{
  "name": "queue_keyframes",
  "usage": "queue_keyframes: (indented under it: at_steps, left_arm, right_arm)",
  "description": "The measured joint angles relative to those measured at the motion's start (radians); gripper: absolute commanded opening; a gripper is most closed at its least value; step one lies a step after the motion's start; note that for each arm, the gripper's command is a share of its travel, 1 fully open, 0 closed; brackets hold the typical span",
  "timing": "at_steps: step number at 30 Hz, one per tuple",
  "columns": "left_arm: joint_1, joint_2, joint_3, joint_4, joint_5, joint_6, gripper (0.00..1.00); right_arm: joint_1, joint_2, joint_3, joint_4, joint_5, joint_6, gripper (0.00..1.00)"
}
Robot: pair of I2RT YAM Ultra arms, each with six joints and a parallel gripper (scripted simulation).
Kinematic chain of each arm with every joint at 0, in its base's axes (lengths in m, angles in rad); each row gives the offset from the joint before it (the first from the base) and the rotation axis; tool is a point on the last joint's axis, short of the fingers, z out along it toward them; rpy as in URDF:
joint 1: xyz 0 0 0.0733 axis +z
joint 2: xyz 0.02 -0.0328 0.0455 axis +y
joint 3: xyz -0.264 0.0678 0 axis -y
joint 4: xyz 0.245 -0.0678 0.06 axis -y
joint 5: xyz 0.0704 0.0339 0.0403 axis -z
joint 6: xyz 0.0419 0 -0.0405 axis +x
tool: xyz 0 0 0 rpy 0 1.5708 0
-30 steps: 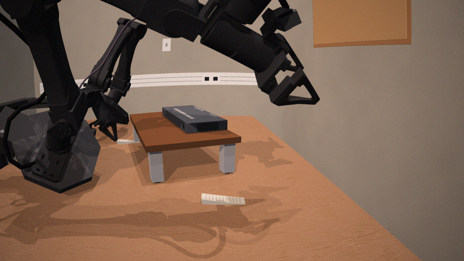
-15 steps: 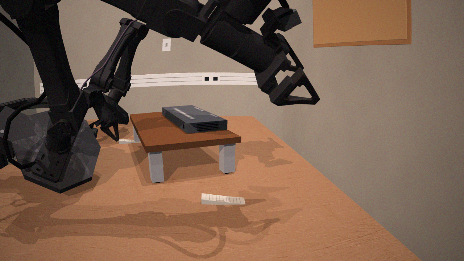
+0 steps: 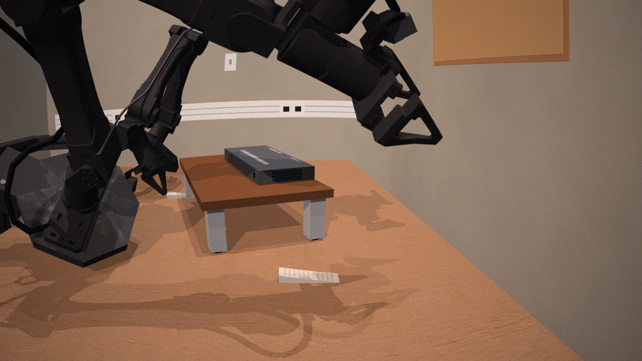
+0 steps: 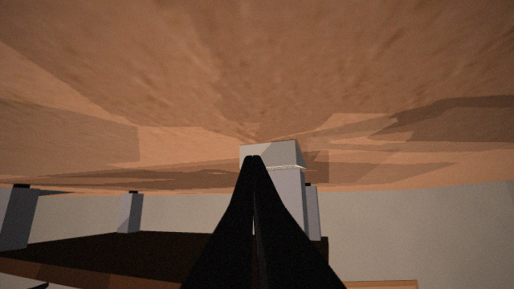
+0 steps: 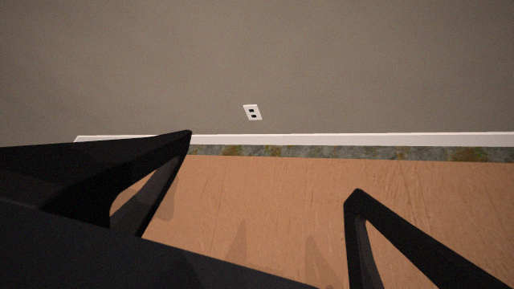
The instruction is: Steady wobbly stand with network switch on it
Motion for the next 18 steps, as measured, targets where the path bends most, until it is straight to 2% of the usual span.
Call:
queue_keyframes:
  at_steps: [18]
  left_arm:
    - [0.008,-0.026,-0.011,-0.008,0.002,0.008,0.00]
  right_arm:
    - [0.000,0.000,0.000,0.000,0.000,0.000,1.00]
